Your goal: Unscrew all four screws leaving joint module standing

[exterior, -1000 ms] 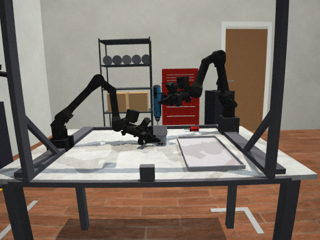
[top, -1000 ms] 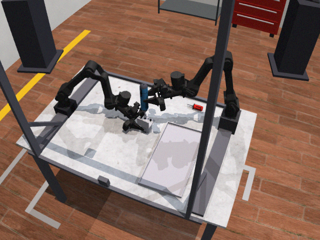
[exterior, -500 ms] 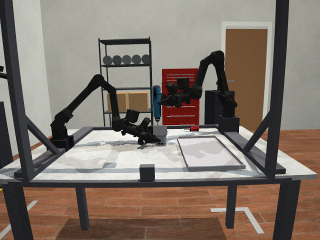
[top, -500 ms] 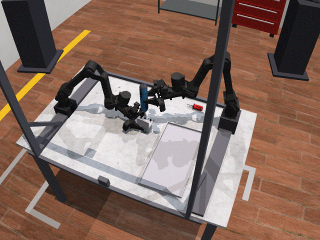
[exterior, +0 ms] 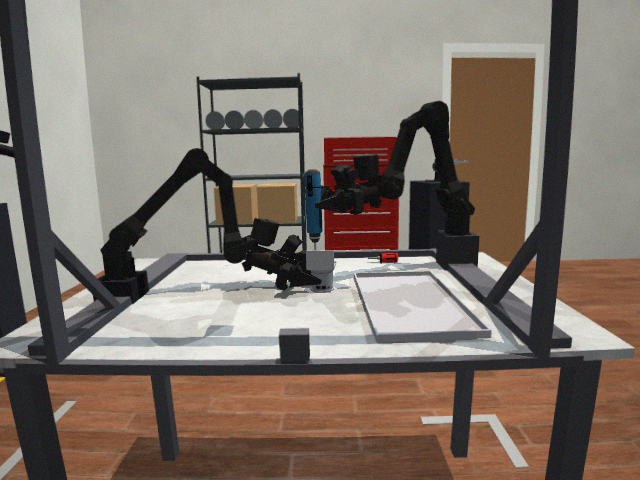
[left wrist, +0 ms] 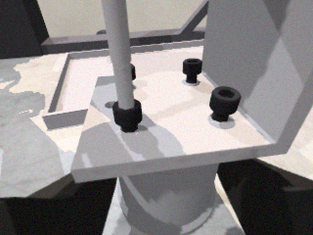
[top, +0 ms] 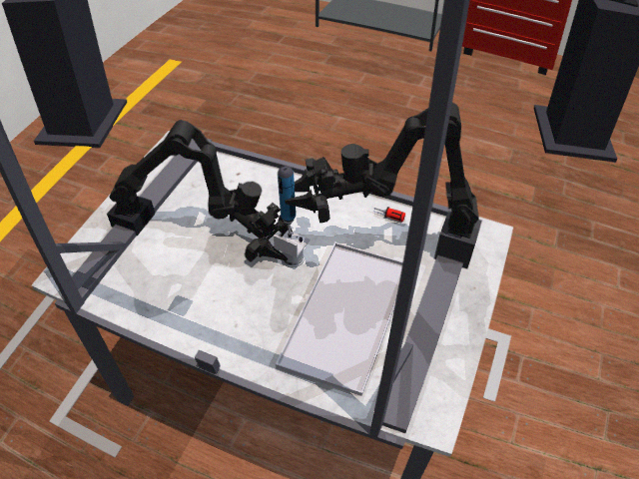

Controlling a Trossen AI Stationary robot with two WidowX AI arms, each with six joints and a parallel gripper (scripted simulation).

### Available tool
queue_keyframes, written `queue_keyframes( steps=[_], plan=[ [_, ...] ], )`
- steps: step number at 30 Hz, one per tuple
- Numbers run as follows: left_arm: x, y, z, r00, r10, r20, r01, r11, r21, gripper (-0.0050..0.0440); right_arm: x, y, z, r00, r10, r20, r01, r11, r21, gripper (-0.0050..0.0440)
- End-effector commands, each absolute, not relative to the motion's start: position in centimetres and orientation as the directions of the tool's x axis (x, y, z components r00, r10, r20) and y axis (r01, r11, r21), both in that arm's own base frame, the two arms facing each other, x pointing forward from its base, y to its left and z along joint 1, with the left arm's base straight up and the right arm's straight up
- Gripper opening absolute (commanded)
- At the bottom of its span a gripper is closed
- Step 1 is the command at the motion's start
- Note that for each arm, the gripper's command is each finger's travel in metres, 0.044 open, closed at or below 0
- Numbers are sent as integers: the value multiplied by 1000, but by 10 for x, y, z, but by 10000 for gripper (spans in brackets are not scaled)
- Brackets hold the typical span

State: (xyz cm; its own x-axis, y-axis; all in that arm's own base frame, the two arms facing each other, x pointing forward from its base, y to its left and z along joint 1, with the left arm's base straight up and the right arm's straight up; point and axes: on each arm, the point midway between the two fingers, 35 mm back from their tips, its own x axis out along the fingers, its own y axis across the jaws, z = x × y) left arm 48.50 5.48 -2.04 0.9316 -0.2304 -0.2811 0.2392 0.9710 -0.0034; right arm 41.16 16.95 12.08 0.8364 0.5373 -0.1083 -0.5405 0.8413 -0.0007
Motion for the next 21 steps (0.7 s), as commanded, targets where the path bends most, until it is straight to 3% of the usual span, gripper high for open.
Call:
queue_keyframes(
  steps=[1,14,21],
  plan=[
    [490,56,-6,941,-228,-251,239,971,13,242,412,168,115,836,534,-128,-538,843,1,160],
    [490,56,-6,941,-228,-251,239,971,13,242,412,168,115,835,534,-130,-538,843,2,160],
    [490,56,-6,941,-228,-251,239,971,13,242,412,168,136,837,535,-114,-538,843,-3,160]
  ],
)
